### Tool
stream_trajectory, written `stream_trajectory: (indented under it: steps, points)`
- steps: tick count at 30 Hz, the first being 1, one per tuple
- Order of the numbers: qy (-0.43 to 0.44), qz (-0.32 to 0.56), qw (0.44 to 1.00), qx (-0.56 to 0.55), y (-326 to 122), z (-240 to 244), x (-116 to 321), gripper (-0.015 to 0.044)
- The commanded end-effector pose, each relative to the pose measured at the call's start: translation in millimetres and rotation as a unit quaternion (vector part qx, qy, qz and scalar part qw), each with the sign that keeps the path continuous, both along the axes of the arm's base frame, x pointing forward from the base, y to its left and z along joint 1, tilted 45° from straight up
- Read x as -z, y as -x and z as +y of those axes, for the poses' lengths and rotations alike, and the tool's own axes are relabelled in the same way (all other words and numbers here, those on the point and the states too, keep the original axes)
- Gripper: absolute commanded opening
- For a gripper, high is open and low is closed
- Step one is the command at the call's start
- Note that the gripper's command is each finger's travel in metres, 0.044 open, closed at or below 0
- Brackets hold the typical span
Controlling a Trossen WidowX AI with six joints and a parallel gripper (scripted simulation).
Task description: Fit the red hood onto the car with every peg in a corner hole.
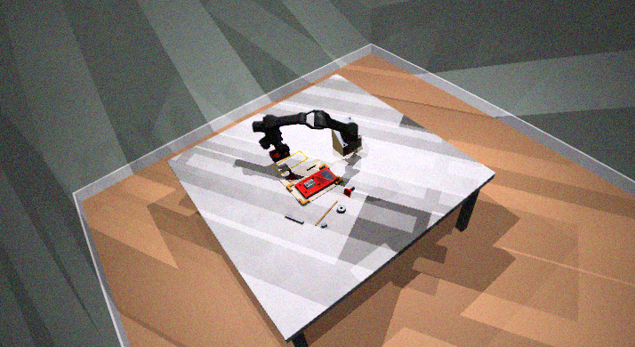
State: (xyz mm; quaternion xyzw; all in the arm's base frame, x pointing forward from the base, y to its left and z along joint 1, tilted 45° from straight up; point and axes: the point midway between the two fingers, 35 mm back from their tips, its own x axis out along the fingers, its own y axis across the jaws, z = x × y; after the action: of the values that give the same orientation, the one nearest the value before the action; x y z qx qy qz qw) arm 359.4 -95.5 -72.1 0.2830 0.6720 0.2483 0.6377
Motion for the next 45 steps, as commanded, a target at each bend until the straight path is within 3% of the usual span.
stream_trajectory:
  steps: [1, 23, 45]
  points:
    - [0.001, 0.027, 0.999, 0.027, 0.1, -0.3, 0.2, 0.0000]
    - [0.006, 0.162, 0.973, 0.165, -0.8, -1.1, 0.7, 0.0000]
    - [0.011, 0.291, 0.909, 0.297, -1.6, -2.0, 1.2, 0.0000]
